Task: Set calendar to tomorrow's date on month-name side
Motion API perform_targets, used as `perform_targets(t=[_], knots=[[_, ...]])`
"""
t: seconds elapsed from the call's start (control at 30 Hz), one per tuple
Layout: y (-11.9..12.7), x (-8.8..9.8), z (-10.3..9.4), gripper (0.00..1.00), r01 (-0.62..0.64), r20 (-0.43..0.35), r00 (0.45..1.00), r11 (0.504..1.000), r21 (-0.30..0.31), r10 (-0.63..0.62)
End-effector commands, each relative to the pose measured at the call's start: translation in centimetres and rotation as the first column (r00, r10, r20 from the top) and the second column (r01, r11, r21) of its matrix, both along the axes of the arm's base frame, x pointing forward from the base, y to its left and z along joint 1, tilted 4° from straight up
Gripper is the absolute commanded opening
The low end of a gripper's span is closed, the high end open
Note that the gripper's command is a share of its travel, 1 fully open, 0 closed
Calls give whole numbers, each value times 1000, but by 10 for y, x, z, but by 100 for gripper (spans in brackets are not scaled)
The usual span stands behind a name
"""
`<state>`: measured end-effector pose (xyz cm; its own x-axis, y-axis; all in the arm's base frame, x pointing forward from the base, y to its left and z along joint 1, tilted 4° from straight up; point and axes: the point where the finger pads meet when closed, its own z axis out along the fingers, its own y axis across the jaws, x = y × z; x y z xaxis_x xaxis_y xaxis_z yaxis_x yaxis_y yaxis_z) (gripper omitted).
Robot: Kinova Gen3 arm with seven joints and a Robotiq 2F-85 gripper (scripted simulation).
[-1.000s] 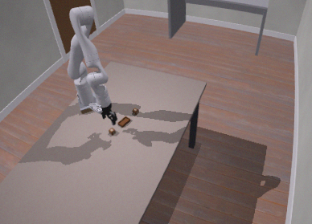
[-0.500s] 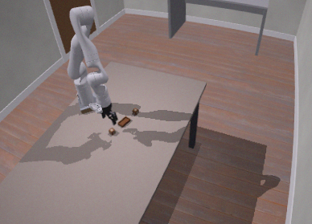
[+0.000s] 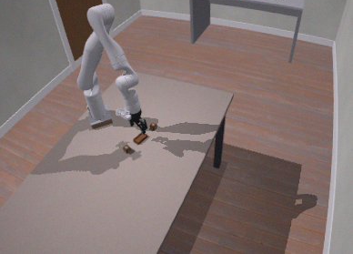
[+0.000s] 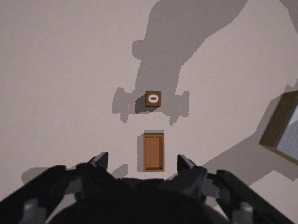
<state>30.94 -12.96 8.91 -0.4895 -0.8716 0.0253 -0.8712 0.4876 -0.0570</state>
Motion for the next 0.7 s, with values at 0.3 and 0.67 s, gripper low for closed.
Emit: perform_targets(t=[0.3, 0.67], knots=[[110, 35, -10, 100, -82, -5, 997, 997, -4, 82], [121, 37, -11, 46, -84, -4, 996, 996, -4, 84]])
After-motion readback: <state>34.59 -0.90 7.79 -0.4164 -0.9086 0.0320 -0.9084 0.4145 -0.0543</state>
